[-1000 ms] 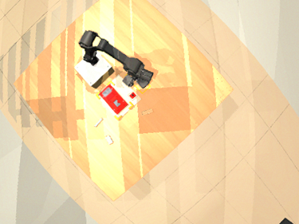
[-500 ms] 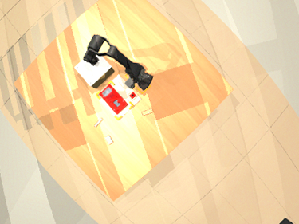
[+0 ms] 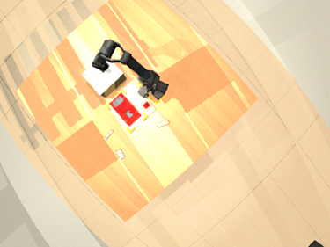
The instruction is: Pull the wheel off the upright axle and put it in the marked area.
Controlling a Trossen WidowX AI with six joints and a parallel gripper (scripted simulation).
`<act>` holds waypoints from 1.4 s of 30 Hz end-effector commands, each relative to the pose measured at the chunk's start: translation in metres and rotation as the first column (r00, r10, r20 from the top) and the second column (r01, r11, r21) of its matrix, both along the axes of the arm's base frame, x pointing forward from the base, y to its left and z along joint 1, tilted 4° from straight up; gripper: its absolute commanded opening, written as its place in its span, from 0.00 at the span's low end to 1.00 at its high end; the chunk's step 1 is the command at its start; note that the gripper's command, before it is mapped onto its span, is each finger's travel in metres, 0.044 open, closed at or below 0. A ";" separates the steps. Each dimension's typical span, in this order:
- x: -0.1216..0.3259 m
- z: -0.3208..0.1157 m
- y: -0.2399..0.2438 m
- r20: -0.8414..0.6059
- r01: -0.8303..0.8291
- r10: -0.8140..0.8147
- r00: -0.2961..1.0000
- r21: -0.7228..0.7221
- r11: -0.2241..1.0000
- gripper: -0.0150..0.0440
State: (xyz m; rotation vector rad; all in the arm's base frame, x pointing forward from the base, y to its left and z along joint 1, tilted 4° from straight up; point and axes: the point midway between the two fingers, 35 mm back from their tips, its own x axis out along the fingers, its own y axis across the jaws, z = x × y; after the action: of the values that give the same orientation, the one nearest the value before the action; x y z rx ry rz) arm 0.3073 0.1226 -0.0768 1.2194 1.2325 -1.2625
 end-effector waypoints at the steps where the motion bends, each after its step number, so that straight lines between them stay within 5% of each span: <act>1: 0.000 0.000 0.000 0.000 0.000 0.000 1.000 0.000 1.000 0.70; 3: 0.001 0.007 0.000 0.000 0.001 -0.001 1.000 0.001 1.000 0.76; 13: 0.003 0.060 -0.001 -0.002 0.006 -0.006 1.000 0.005 1.000 0.76; 19: -0.027 0.081 -0.014 0.000 0.006 -0.006 1.000 0.002 1.000 1.00; 26: -0.076 0.109 -0.034 -0.008 0.006 -0.006 1.000 0.002 1.000 1.00; 42: -0.077 0.109 -0.034 -0.008 0.006 -0.006 1.000 0.002 1.000 1.00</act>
State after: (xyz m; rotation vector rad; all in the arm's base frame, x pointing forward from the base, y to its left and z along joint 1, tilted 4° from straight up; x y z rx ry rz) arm 0.2313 0.0885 0.0318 1.2230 1.2303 -1.2773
